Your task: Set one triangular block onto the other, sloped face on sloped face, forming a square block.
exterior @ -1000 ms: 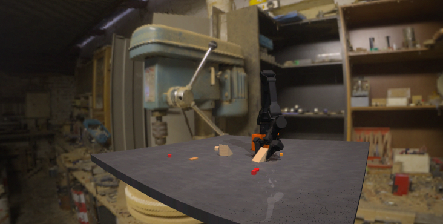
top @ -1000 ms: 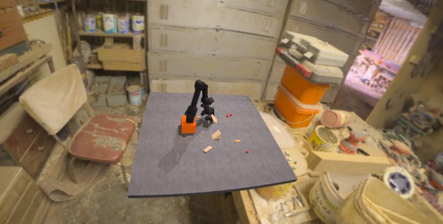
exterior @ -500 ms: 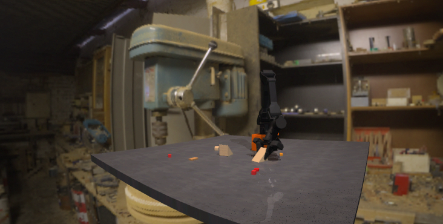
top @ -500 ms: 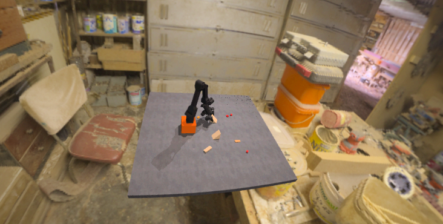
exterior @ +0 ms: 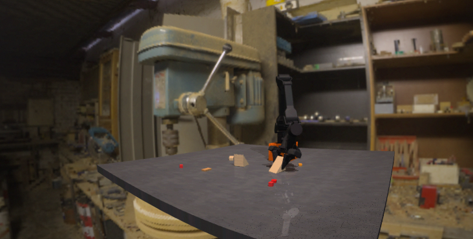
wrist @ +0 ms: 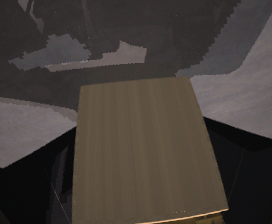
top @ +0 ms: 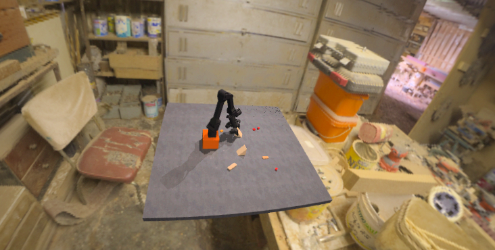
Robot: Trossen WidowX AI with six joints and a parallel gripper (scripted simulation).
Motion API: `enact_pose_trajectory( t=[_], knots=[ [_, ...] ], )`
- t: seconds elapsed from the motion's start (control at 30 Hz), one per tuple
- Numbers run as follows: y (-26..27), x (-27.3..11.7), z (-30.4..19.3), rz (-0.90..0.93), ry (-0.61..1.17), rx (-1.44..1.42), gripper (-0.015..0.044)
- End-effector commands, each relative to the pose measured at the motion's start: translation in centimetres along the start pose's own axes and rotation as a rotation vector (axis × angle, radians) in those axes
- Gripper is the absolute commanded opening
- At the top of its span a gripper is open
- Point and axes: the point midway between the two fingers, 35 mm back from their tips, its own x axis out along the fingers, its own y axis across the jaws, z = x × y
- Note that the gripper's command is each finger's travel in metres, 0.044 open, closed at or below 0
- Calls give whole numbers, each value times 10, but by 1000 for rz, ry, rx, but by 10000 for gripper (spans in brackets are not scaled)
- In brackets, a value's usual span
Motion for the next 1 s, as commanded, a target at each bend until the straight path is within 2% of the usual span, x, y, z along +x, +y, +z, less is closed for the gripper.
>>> enact_pose_trajectory(
  t=[0.0,0.97],
  knots=[
    [-1,-3,-8,-6,-104,0,0],
    [0,0,-63,-3,-855,-3,0]
  ],
)
